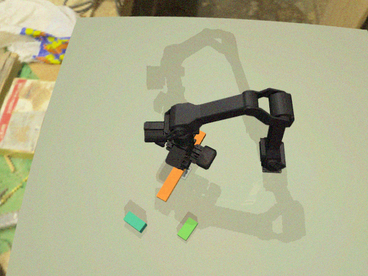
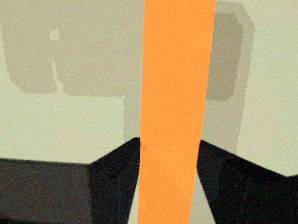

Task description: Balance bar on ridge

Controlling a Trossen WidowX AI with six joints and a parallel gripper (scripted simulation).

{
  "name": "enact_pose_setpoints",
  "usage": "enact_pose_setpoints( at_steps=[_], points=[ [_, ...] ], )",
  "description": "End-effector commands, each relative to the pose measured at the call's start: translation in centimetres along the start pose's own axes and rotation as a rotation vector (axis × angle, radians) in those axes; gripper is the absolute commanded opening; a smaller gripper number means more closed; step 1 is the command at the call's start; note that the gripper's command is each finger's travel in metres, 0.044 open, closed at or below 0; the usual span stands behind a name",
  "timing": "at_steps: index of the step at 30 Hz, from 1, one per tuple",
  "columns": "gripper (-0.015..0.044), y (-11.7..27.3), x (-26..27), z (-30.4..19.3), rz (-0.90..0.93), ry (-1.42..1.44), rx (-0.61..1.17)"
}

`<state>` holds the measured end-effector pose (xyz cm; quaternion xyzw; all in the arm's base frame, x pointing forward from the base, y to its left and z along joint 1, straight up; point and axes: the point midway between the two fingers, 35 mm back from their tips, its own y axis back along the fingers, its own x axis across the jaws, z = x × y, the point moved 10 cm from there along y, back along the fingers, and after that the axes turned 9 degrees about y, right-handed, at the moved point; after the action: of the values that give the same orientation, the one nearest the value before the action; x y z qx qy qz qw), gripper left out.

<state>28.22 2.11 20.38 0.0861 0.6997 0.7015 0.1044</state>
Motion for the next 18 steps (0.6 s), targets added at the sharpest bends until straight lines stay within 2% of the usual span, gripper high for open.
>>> enact_pose_setpoints(
  at_steps=[1, 18],
  points=[
    [0.0000, -0.05, -0.02, 0.01, 0.001, -0.001, -0.003],
    [0.0000, -0.19, -0.02, 0.02, 0.001, -0.001, -0.003]
  ],
)
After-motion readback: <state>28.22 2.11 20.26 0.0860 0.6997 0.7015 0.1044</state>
